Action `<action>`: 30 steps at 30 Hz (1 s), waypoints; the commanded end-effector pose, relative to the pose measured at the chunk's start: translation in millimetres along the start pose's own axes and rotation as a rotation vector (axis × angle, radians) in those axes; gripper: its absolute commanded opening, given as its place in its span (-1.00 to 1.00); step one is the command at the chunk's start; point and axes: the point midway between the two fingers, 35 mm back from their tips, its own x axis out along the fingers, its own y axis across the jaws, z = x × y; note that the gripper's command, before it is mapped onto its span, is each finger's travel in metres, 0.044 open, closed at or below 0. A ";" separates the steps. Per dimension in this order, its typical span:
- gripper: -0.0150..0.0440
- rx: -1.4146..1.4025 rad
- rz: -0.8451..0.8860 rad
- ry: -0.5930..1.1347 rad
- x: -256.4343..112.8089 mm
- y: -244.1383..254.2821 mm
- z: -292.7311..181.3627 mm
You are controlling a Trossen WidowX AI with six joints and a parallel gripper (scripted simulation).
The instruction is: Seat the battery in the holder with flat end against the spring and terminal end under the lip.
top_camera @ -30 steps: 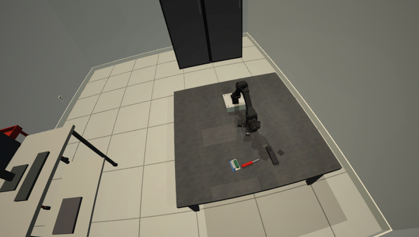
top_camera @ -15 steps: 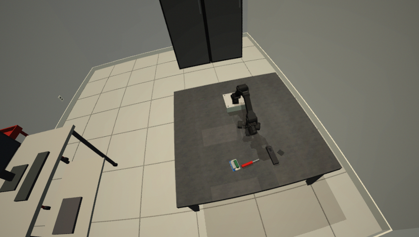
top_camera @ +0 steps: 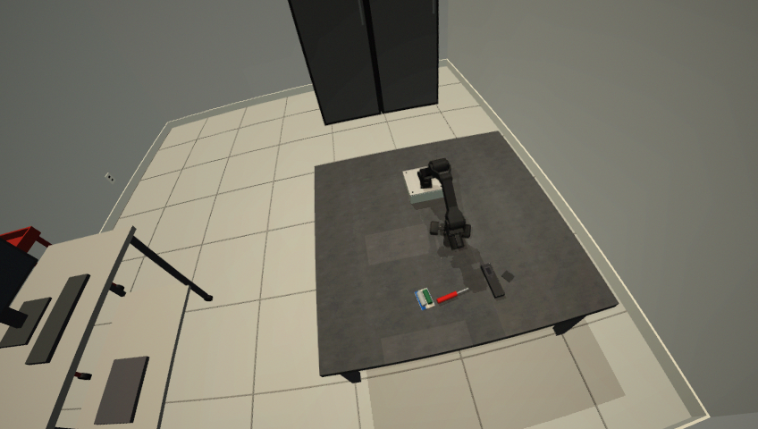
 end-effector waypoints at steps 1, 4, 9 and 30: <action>-0.23 -0.004 0.004 0.028 -0.1 0.8 1.6; -0.23 -0.004 0.001 0.045 0.7 0.8 2.6; -0.23 -0.004 -0.004 0.053 1.1 0.9 3.4; -0.23 -0.006 -0.012 0.049 -2.6 1.1 15.9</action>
